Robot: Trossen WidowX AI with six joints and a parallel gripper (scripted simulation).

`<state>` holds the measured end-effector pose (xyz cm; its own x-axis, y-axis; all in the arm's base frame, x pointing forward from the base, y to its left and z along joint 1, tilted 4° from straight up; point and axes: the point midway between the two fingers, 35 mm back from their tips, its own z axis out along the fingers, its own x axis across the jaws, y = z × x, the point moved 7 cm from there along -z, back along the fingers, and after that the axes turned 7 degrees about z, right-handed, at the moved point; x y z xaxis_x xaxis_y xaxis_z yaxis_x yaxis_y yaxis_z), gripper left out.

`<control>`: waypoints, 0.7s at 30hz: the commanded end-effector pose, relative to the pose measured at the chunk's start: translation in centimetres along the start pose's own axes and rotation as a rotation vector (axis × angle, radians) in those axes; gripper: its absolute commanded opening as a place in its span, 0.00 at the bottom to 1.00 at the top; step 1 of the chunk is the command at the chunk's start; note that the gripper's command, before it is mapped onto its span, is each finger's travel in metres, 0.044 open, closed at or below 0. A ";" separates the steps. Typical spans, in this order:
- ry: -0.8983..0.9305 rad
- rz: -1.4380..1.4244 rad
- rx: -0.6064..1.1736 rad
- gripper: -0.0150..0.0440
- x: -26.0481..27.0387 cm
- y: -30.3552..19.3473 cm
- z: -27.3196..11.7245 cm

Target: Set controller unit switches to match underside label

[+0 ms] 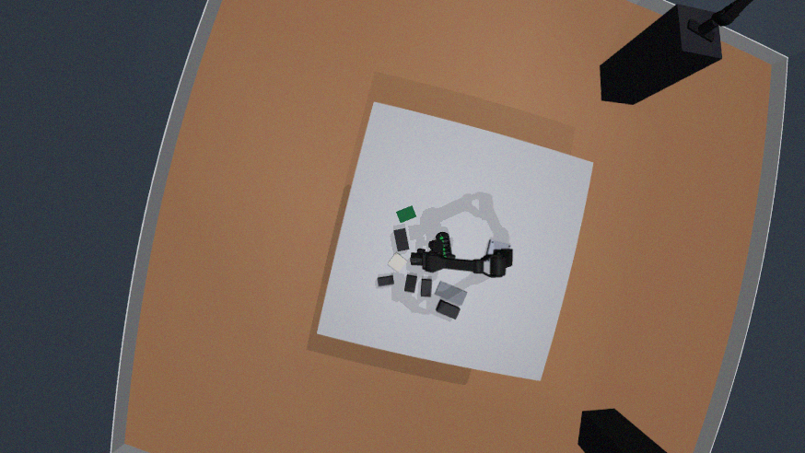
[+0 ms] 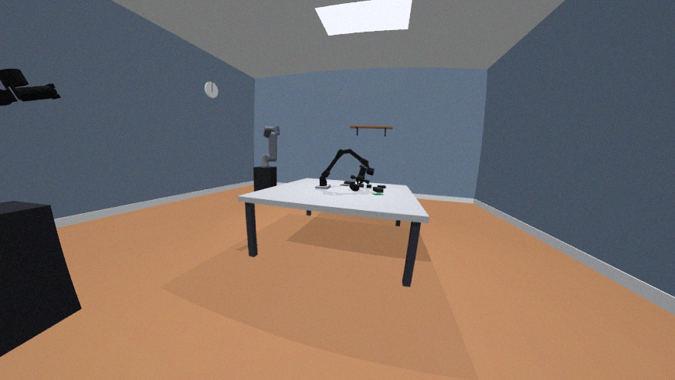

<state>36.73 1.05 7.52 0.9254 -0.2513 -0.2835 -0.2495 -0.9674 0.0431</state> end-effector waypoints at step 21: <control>-0.040 0.007 -0.012 0.25 -1.2 0.3 1.1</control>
<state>36.00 1.15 7.38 0.9244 -0.2512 -0.2872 -0.2493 -0.9674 0.0437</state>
